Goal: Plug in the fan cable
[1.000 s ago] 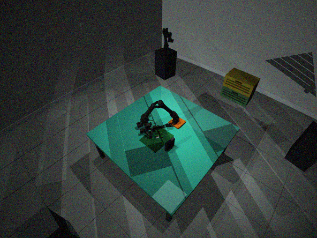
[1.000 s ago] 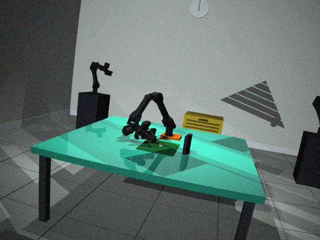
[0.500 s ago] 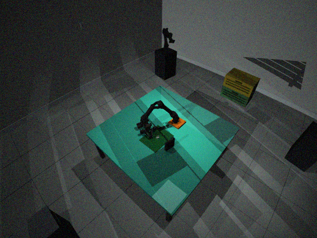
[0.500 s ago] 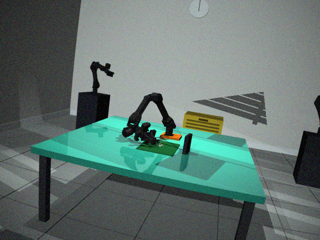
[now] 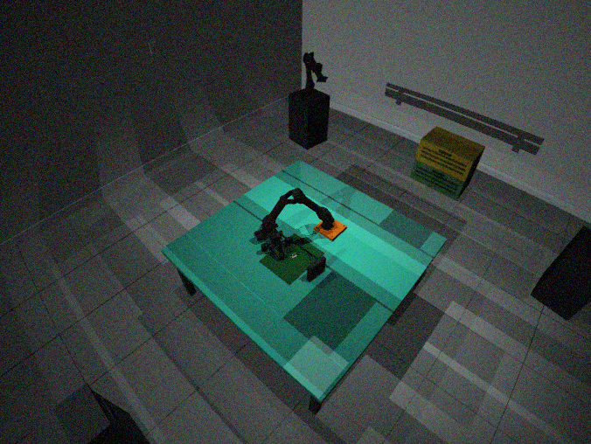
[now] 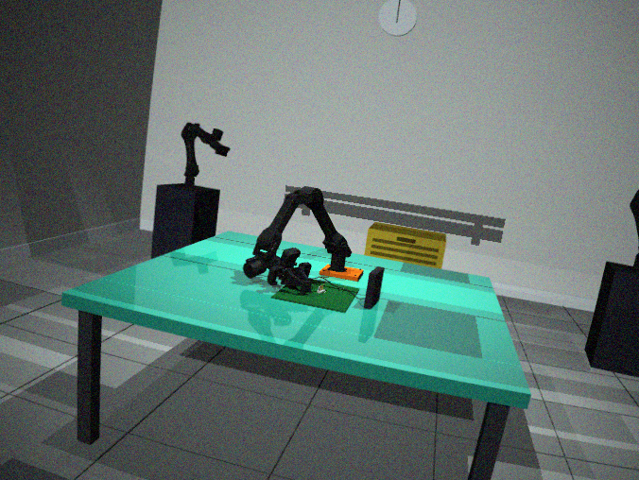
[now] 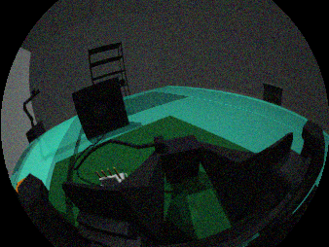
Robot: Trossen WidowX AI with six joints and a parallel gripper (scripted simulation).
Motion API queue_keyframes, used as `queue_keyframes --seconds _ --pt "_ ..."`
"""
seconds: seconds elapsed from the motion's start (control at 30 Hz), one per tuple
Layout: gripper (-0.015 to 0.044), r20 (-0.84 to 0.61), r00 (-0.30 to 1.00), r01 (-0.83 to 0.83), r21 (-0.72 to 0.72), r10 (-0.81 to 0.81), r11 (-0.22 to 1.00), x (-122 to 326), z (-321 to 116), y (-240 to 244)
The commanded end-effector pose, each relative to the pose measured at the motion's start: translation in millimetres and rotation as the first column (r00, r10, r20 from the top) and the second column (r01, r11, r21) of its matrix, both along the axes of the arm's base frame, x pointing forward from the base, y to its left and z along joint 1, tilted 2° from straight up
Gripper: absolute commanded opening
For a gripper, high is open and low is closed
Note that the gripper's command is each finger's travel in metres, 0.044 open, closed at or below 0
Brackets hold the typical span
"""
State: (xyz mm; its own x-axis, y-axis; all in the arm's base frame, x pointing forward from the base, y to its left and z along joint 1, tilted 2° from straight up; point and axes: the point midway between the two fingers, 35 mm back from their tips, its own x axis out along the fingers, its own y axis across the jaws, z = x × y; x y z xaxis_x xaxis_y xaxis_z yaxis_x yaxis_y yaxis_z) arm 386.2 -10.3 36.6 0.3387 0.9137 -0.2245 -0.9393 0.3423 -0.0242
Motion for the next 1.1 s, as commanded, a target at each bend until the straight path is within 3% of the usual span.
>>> queue_keyframes --seconds 0.0,1.07 --pt "0.0000 0.001 1.000 -0.001 -0.001 0.001 1.000 -0.2 -4.2 -0.1" --pt "0.0000 0.000 1.000 0.000 0.000 0.000 1.000 0.1 -6.0 -0.3"
